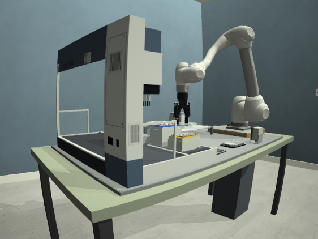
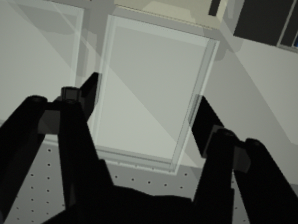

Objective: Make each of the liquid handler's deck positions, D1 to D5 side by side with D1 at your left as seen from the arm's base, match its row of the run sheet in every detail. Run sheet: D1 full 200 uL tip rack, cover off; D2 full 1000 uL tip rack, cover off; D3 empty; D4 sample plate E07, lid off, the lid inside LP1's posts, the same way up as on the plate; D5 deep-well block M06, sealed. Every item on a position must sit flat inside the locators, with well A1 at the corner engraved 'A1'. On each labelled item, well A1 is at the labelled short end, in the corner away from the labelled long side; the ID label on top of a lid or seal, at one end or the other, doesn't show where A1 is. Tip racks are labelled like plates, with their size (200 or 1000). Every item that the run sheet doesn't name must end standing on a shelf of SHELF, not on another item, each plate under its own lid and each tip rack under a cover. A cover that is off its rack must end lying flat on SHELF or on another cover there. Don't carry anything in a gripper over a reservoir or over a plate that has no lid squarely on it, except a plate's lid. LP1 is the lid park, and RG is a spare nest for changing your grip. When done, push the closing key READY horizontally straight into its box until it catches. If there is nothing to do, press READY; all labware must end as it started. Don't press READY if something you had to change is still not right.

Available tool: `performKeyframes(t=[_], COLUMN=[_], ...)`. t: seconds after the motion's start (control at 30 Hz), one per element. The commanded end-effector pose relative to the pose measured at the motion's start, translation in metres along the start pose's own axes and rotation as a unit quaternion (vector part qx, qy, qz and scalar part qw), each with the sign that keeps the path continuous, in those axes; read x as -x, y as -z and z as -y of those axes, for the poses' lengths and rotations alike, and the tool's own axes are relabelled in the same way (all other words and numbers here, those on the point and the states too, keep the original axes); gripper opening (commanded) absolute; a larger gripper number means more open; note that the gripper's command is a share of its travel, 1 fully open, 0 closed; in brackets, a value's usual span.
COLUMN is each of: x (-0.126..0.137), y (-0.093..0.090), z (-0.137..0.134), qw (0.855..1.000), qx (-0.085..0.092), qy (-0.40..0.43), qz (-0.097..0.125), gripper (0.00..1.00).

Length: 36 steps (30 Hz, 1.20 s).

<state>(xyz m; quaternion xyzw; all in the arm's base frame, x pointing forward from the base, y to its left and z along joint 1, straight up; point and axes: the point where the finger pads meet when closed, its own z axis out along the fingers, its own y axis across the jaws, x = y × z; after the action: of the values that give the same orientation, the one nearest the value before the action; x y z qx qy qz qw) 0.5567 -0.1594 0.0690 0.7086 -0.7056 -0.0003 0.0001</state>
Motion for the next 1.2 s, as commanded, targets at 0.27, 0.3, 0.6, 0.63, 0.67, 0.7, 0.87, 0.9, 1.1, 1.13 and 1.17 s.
performKeyframes(t=[0.27,0.3,0.6,0.63,0.67,0.7,0.87,0.9,1.1,1.13,1.17], x=[0.0,0.0,0.0,0.0,0.0,0.0,0.0,0.0,0.0,0.0,0.0], y=[0.0002,-0.0001,-0.0024,-0.0027,-0.0031,-0.0034,-0.0051,-0.0054,-0.0068,-0.0071,-0.0074], z=[0.0004,0.0004,0.0004,0.0004,0.0004,0.0004,0.0004,0.0004,0.0004,0.0004,0.0004], qw=[1.0,1.0,1.0,1.0,1.0,1.0,1.0,1.0,1.0,1.0,1.0], qx=[-0.001,-0.001,-0.001,-0.001,-0.001,-0.001,-0.001,-0.001,-0.001,-0.001,-0.001], qy=[0.0,0.0,0.0,0.0,0.0,0.0,0.0,0.0,0.0,0.0,0.0], qz=[0.0,0.0,0.0,0.0,0.0,0.0,0.0,0.0,0.0,0.0,0.0], gripper=[0.1,0.1,0.1,0.1,0.1,0.1,0.1,0.1,0.1,0.1,0.1])
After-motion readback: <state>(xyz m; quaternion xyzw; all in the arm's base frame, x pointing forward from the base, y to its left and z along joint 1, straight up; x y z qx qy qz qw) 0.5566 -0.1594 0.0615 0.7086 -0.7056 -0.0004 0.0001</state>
